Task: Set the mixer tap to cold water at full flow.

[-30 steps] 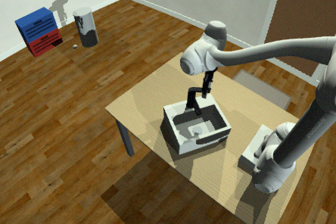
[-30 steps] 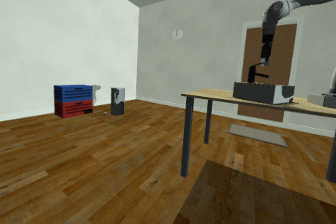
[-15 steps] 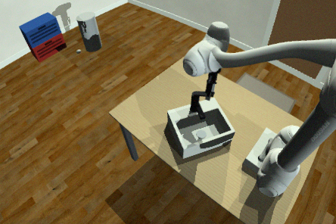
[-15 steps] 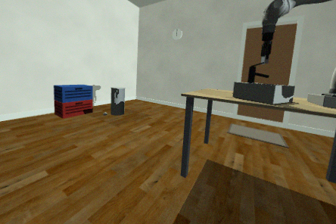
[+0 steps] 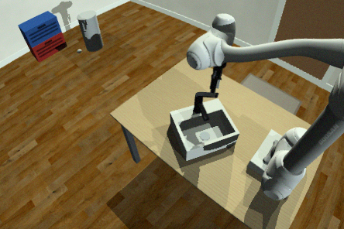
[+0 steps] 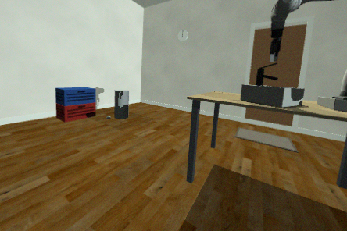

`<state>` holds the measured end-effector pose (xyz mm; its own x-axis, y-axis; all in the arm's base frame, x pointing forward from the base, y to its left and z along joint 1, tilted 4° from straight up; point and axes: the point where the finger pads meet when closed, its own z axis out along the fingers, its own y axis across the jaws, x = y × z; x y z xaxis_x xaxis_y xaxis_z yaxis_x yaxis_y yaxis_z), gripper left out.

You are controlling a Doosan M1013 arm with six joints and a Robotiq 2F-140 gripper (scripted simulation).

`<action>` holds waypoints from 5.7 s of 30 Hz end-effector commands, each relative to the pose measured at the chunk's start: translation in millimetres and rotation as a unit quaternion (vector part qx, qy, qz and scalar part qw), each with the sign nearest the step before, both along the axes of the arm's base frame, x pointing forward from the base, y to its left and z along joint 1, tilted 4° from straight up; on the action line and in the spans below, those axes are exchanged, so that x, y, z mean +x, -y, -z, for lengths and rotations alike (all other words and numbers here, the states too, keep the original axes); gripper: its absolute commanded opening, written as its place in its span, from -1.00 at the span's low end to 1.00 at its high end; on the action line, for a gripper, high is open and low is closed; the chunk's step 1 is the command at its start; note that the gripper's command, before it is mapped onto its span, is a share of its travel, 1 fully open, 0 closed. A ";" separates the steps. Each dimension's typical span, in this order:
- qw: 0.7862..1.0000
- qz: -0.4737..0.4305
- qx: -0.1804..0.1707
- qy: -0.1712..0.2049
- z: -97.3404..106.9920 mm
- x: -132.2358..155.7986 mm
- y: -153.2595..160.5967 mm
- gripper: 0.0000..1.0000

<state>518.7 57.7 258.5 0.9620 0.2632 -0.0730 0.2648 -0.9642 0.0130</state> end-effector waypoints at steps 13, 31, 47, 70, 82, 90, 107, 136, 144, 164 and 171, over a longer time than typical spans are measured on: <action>1.000 -0.002 0.001 0.002 -19.6 1.2 -1.7 -0.16; 1.000 -0.002 0.001 0.002 -19.6 1.2 -1.7 -1.00; 1.000 -0.002 0.001 0.002 -19.6 1.2 -1.7 -1.00; 0.939 0.343 -0.021 0.012 -27.3 1.1 -1.8 -1.00; 0.788 0.615 -0.032 0.015 -37.3 0.8 -1.9 -1.00; 0.634 0.773 -0.039 0.015 -44.9 0.5 -1.9 -1.00; 0.233 0.971 -0.055 0.016 -50.9 0.1 -1.9 -1.00; 0.002 0.997 -0.066 0.031 -50.9 0.1 -1.9 -0.16; 0.002 0.997 -0.066 0.031 -50.9 0.1 -1.9 -0.16; 0.002 0.997 -0.065 0.031 -44.6 -0.3 -1.8 -0.16; 0.002 0.997 -0.065 0.031 -35.4 -0.9 -1.7 -0.16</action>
